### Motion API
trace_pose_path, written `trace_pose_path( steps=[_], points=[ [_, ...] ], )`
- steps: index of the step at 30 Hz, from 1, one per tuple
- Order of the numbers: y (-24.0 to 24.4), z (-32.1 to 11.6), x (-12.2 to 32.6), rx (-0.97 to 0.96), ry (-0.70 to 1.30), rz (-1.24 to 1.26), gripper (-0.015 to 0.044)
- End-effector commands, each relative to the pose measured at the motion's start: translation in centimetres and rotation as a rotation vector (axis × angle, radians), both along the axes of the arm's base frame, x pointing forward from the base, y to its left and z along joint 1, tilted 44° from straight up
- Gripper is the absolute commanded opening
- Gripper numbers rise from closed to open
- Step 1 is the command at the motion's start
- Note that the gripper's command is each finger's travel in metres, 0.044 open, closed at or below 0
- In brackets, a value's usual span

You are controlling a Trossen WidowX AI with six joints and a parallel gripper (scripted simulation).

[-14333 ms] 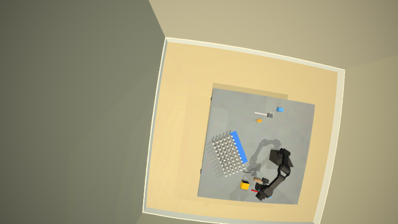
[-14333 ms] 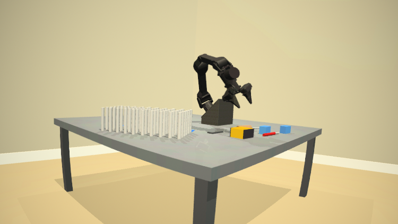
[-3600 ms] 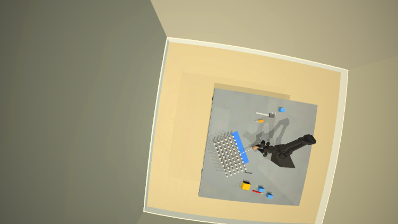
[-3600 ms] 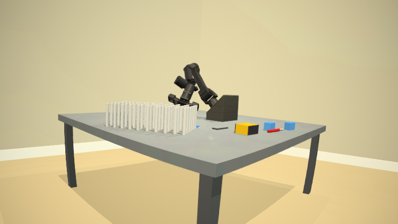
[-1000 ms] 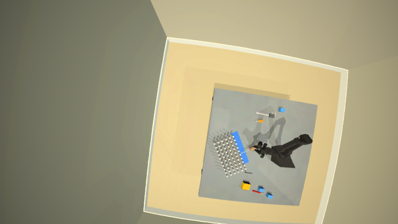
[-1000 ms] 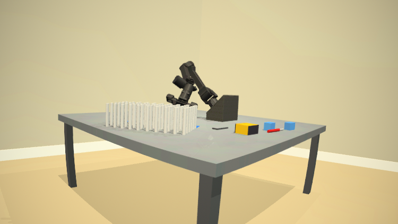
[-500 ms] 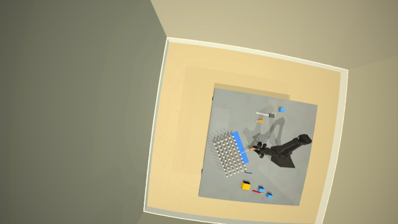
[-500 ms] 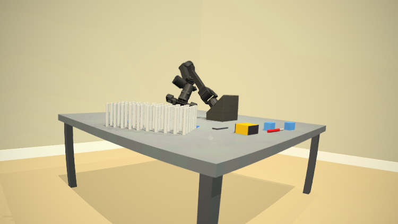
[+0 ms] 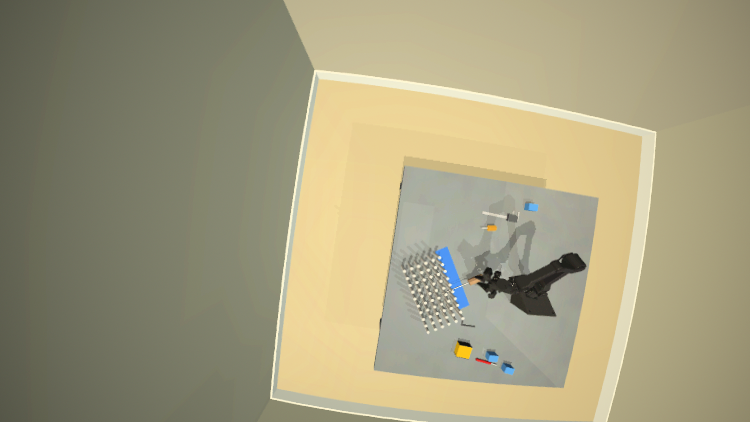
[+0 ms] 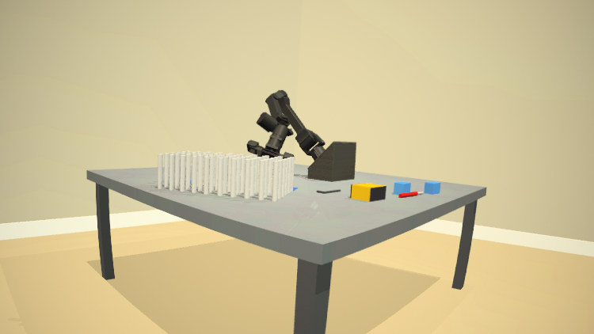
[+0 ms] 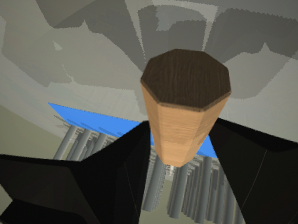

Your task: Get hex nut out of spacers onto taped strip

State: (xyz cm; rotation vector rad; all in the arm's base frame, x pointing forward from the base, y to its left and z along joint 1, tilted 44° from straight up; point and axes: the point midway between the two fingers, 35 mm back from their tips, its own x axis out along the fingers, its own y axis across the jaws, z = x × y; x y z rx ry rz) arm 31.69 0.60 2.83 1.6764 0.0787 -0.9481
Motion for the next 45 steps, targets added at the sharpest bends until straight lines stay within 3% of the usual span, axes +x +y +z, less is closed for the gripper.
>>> trace_pose_path(
  steps=[1, 45],
  points=[
    [0.2, 0.3, 0.5, 0.008, -0.016, -0.003, 0.0000],
    [1.4, -0.5, 2.5, 0.009, -0.018, -0.002, 0.0000]
  ],
)
